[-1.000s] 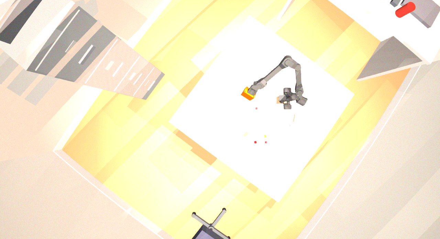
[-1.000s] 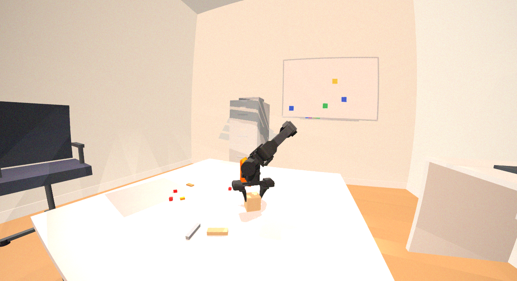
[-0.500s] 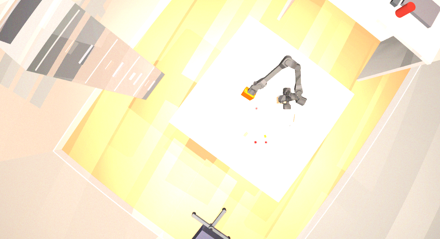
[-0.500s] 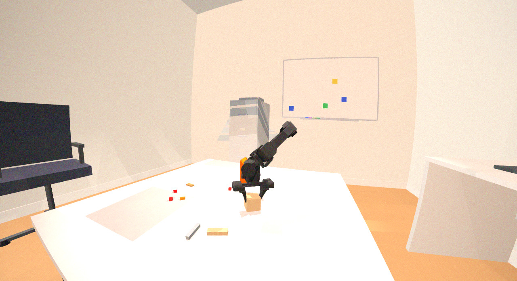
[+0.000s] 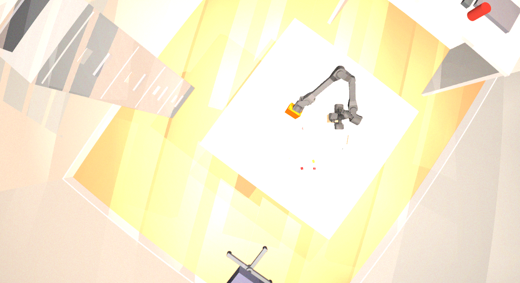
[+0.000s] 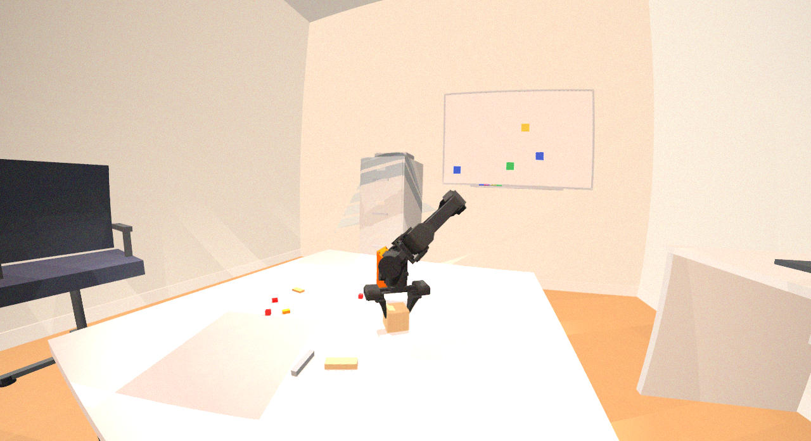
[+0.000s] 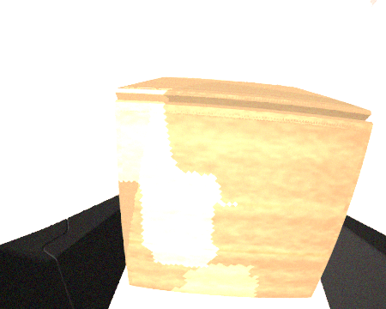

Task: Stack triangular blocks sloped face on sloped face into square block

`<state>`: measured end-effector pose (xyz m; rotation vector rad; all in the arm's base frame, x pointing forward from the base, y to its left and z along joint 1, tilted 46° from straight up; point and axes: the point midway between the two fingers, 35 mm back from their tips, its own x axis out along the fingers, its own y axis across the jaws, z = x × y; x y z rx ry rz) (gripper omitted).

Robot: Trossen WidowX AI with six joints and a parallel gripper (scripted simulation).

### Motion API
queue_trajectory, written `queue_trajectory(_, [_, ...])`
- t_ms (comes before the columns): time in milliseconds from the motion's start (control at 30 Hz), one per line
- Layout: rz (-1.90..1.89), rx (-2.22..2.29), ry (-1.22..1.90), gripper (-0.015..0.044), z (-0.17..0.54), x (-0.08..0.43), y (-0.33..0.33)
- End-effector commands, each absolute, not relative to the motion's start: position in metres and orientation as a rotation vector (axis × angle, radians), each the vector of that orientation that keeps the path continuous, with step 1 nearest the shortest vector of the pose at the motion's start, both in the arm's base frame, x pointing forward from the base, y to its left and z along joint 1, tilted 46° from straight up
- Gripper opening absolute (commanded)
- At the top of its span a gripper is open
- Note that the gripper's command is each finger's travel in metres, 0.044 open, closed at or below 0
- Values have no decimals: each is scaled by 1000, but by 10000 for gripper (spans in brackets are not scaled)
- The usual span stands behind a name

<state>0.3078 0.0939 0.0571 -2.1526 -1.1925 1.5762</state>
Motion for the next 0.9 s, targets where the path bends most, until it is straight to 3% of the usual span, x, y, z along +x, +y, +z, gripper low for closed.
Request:
queue_trajectory(0, [1579,-2154,-1184,0,57,308,93])
queue_trajectory(867, [1577,-2157,-1193,0,56,308,94])
